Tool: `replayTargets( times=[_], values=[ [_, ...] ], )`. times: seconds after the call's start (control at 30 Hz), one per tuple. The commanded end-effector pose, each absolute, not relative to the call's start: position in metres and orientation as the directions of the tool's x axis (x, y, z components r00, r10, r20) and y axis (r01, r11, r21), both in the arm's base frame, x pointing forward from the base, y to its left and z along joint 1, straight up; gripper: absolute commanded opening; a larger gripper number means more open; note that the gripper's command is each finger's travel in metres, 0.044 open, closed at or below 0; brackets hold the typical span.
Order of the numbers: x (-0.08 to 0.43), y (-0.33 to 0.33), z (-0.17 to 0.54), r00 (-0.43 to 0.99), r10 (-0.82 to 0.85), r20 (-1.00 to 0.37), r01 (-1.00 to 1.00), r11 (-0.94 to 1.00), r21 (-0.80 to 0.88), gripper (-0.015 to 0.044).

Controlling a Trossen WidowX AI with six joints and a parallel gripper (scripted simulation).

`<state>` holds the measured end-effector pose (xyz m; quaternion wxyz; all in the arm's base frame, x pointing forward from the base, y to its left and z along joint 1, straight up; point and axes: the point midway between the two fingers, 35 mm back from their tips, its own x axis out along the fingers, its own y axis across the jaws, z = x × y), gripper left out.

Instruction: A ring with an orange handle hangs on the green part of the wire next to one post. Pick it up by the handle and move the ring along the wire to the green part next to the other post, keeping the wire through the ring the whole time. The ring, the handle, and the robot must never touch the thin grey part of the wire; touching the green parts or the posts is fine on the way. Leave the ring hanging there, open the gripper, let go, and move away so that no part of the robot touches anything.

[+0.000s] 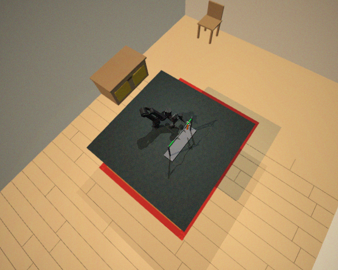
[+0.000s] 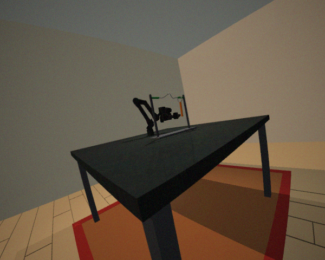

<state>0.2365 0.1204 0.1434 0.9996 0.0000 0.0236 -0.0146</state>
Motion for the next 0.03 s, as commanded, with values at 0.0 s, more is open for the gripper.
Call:
replayTargets(
  times=[0.0],
  values=[
    [0.2363, 0.1196, 0.1431, 0.998, -0.034, -0.048, 0.034, 0.999, 0.004, 0.044]
  ],
)
